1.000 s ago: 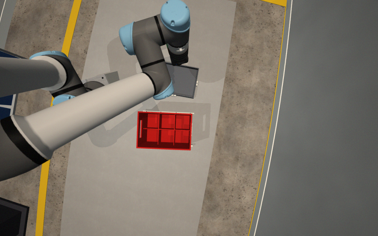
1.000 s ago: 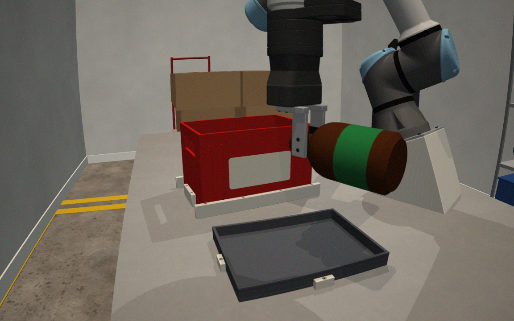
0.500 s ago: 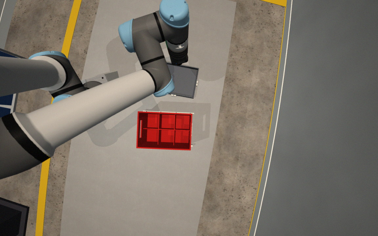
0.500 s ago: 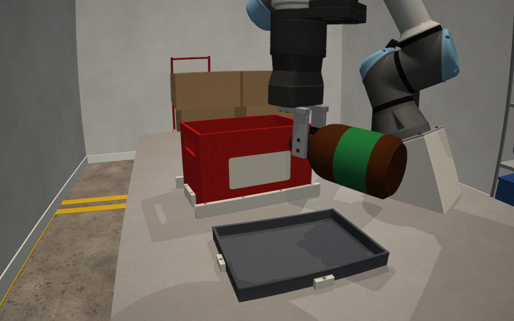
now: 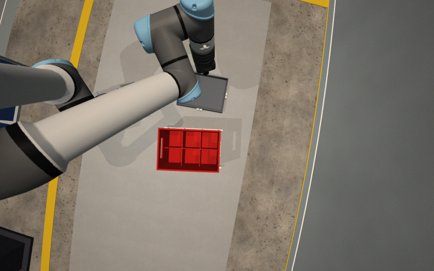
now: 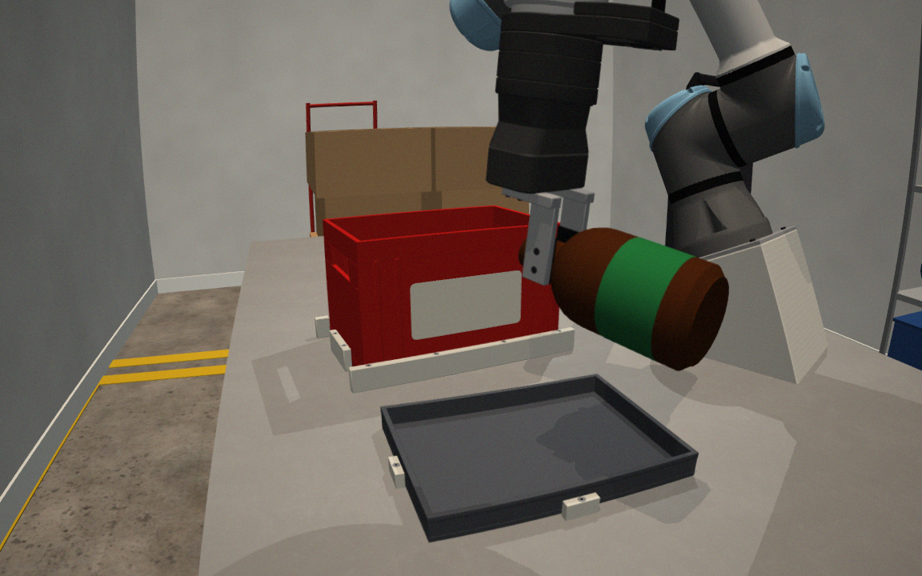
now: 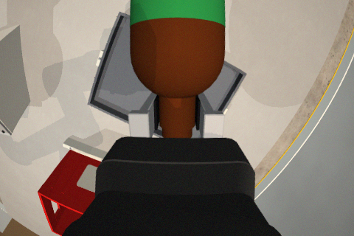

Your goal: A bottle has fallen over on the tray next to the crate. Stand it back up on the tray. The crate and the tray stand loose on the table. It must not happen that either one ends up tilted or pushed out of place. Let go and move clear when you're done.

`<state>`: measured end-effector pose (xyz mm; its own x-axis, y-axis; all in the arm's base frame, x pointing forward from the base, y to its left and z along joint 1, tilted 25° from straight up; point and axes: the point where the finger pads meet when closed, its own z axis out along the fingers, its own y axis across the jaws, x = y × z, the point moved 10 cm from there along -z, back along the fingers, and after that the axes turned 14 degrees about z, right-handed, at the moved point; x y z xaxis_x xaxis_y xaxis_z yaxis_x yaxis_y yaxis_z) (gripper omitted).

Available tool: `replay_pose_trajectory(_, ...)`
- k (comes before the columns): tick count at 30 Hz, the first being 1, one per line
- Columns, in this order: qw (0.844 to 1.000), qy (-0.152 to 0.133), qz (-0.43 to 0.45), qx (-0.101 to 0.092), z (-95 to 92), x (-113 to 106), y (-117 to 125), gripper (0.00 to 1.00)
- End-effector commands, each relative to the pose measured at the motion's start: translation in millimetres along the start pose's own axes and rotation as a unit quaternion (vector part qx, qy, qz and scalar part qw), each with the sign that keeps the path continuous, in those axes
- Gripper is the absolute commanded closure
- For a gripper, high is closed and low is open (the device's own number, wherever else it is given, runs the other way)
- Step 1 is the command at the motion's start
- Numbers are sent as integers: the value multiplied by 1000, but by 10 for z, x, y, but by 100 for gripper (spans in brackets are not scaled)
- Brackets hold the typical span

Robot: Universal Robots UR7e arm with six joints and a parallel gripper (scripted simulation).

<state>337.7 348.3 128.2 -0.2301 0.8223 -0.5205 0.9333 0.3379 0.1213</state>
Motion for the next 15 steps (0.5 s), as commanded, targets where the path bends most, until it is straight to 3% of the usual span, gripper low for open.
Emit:
replay_pose_trajectory(1,1000,-8,0,-3,-7,18,-1,100)
replay_pose_trajectory(15,1000,-21,0,-7,-11,45,-7,100)
